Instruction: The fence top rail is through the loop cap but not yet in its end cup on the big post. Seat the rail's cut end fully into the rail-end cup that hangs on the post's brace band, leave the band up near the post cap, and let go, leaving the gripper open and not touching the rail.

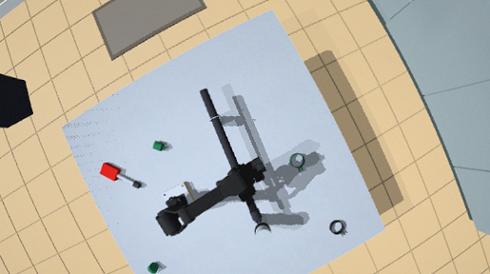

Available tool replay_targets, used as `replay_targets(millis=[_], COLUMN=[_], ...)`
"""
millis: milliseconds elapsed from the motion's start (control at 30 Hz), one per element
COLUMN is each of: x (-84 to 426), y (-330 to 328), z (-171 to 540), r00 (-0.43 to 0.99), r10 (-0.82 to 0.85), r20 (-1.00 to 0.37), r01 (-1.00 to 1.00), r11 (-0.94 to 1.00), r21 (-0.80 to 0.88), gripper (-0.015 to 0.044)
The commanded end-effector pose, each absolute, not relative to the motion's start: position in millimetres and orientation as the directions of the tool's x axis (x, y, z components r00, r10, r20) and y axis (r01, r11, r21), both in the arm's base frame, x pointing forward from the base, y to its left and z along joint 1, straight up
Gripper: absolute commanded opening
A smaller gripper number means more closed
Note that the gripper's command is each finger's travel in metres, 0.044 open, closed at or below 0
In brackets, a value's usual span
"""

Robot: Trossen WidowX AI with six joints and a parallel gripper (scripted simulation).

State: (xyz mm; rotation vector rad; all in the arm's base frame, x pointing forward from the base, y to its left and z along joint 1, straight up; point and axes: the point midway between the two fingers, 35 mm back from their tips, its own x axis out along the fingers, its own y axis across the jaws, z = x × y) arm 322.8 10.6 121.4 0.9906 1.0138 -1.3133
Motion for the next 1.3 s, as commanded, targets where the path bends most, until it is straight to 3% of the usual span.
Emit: replay_targets(millis=[0, 1267], x=[322.7, 323.1], y=[10.6, 7.9], z=[121.4, 123.7], r00=[0.002, 0.003], r10=[-0.272, -0.279], r20=[-0.962, -0.960], r01=[1.000, 1.000], r11=[0.019, 0.020], r21=[-0.003, -0.003], gripper=[0.0000, 0.0000])
